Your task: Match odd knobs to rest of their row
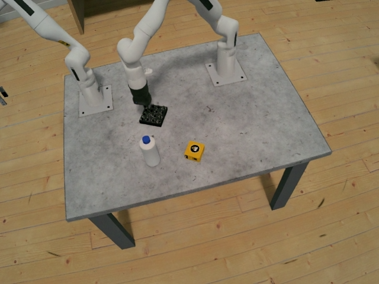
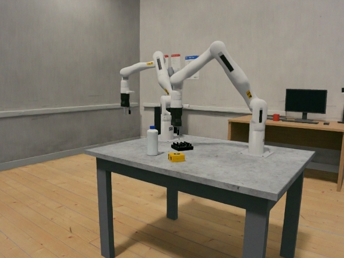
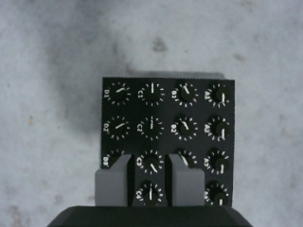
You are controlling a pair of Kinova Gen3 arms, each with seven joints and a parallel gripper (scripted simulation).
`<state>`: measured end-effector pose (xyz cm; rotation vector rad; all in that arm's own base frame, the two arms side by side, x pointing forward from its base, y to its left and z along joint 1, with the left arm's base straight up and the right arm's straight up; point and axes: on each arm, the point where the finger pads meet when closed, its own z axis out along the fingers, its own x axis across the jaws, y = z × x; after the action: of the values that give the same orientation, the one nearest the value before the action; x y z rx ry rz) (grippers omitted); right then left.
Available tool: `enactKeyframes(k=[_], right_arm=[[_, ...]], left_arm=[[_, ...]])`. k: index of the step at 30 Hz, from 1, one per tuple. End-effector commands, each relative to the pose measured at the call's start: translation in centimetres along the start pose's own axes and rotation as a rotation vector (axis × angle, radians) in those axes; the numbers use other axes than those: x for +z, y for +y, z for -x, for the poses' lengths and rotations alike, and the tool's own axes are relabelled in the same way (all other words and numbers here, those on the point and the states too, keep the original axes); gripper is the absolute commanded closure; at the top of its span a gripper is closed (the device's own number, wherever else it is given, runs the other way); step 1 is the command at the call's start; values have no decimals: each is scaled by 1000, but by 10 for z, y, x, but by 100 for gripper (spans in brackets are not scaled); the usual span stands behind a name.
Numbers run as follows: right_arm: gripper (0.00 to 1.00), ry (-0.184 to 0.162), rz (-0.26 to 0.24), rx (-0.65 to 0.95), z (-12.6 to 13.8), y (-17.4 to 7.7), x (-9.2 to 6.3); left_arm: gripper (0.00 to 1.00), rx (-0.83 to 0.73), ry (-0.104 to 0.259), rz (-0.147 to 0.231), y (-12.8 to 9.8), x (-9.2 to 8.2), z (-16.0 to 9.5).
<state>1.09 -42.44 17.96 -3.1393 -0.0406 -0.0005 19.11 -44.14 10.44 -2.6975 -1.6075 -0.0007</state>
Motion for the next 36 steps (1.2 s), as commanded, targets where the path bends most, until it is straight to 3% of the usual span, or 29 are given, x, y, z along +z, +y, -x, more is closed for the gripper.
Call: enactKeyframes(k=[1,36], right_arm=[[0,0,2,0,0,0,-1],[0,0,2,0,0,0,-1]], left_arm=[[54,30,-2,2,1,-2,0],[54,56,-3,4,2,-2,0]])
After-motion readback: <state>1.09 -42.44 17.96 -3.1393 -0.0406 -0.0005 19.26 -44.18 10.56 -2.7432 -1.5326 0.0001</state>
